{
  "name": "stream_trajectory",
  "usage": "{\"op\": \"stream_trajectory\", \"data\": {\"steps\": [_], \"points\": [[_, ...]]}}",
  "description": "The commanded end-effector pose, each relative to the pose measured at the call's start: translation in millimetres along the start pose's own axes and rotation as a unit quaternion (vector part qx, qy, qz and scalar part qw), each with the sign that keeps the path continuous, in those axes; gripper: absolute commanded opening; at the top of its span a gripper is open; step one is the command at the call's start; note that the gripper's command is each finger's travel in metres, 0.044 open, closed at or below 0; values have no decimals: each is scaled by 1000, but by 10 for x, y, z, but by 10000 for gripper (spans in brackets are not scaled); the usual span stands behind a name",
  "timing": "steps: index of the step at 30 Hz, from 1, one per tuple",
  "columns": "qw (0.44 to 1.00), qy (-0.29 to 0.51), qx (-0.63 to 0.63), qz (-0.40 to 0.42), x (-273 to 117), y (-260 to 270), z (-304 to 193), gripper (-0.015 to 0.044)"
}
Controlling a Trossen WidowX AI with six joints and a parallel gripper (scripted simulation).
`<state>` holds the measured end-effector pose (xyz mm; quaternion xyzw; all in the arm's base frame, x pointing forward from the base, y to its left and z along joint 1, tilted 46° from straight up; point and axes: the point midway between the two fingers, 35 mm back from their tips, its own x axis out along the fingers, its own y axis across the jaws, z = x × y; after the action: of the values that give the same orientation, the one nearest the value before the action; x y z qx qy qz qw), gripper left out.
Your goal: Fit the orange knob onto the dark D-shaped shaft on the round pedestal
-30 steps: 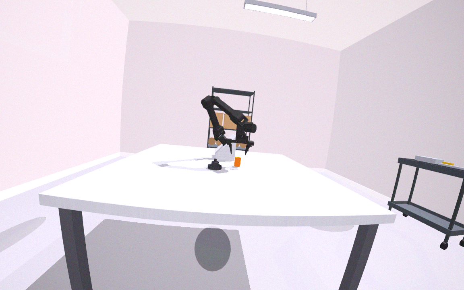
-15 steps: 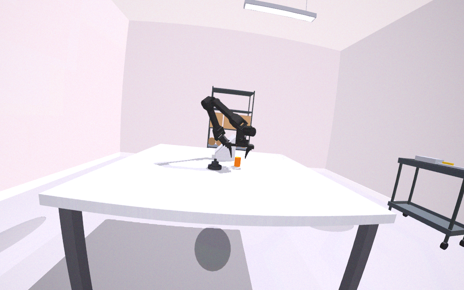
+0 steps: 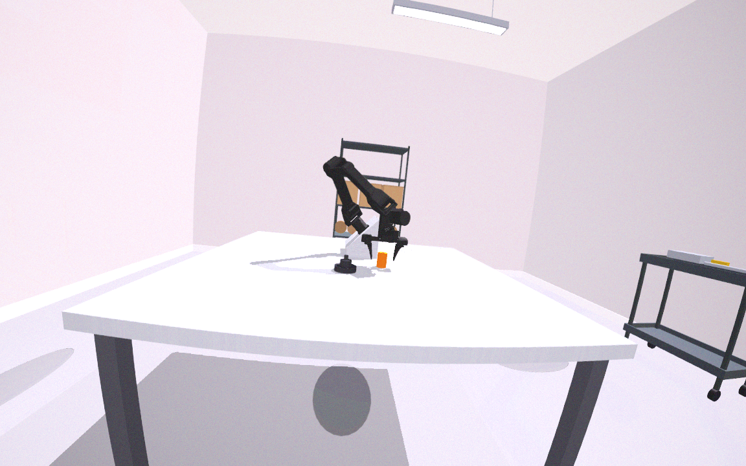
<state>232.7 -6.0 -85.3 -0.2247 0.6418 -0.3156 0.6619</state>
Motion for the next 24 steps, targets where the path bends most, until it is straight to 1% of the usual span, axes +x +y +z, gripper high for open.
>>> {"op": "stream_trajectory", "data": {"steps": [1,12,22,24], "points": [[1000,1,-4,-3,70,-8,-19,440],[1000,2,-4,-5,216,-21,-36,440],[1000,2,-4,-5,216,-21,-36,177],[1000,2,-4,-5,216,-21,-36,164]]}}
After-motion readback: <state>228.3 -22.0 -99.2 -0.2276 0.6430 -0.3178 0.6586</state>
